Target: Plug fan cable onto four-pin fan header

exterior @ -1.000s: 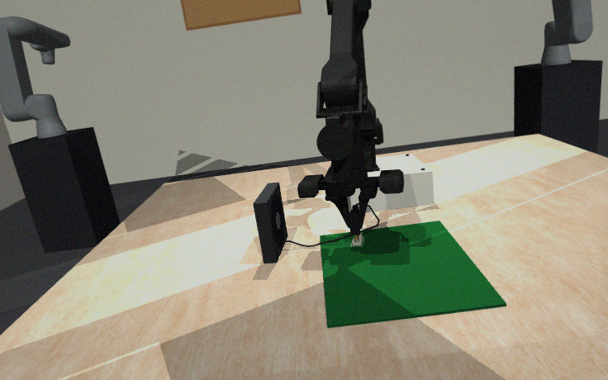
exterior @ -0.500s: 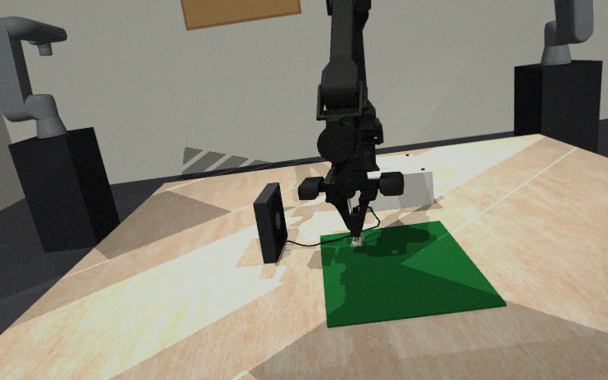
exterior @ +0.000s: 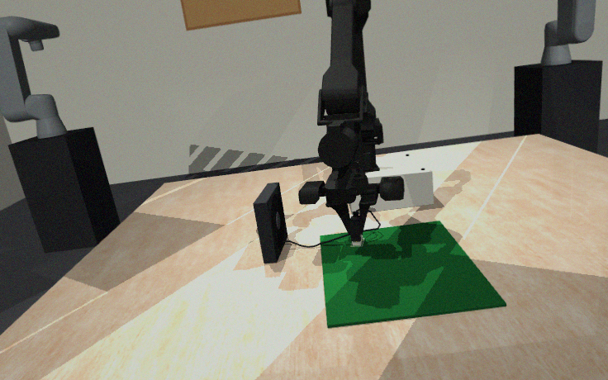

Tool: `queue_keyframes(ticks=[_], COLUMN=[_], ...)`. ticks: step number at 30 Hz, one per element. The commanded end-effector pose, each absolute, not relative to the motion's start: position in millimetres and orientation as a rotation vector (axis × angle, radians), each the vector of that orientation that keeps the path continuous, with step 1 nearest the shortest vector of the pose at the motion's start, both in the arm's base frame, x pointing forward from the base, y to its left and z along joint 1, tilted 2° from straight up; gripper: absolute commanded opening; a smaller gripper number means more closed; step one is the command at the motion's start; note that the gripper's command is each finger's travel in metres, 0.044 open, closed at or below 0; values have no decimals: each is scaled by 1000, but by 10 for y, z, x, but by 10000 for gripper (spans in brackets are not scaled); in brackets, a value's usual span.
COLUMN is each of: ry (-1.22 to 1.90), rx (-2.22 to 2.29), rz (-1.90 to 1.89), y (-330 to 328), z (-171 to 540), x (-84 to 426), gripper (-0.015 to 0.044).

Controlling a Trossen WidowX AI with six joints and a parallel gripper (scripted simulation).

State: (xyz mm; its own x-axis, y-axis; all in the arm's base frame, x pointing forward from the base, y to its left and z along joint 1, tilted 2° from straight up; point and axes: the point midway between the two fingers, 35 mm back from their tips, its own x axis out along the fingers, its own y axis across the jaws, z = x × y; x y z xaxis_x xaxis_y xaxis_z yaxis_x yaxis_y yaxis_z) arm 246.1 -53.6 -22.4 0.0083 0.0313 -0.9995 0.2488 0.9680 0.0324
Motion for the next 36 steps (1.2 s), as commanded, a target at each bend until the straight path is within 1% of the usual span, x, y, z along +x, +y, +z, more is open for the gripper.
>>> queue_keyframes(ticks=[1, 5, 15, 18, 22, 28, 30, 36], ry=[1560, 1560, 1557, 1557, 1560, 1560, 1558, 1553], rx=[220, 220, 222, 222, 220, 219, 219, 220], rz=[-170, -170, -172, -172, -170, -170, -170, -170], y=[-536, -535, -536, -537, -553, -555, -565, -576], z=[-264, -289, -255, -226, 264, 299, 323, 360], x=[2459, 2459, 2462, 2465, 2464, 2479, 2627, 3299], gripper=[0, 0, 260, 260, 260, 260, 260, 260])
